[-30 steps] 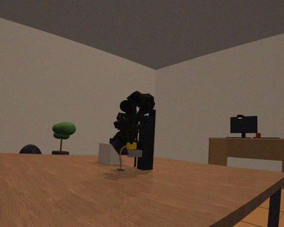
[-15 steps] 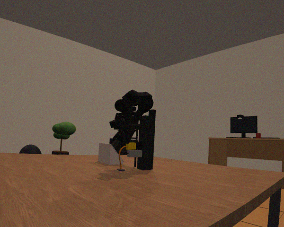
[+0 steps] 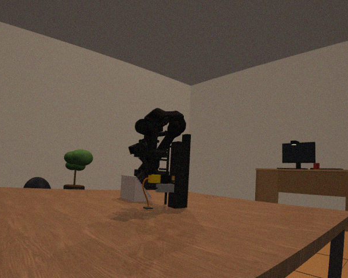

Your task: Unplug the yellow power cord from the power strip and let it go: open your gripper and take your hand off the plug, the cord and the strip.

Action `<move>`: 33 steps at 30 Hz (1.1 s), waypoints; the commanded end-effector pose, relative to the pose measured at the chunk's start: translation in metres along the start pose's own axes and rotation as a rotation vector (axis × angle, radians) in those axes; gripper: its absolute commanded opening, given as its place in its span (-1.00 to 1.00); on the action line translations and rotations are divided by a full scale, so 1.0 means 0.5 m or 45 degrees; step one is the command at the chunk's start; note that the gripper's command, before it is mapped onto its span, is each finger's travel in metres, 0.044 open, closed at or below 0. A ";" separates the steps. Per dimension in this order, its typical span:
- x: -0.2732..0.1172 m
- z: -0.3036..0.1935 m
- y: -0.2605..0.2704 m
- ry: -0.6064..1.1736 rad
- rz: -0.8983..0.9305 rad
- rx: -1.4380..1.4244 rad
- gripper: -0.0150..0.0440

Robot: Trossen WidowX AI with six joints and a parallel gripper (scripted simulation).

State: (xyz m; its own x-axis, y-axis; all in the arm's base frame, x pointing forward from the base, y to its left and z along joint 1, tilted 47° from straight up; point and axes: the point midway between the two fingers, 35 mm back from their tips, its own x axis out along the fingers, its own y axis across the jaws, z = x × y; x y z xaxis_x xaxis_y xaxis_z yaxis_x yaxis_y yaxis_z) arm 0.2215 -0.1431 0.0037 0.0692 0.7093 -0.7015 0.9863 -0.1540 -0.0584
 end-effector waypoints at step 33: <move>-0.024 0.116 0.001 -0.002 0.002 0.002 1.00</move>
State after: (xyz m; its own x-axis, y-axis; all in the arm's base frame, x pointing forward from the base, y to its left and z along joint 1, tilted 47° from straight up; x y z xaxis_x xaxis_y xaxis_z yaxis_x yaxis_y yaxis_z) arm 0.2134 -0.1917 -0.0282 0.0762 0.7070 -0.7031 0.9853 -0.1613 -0.0554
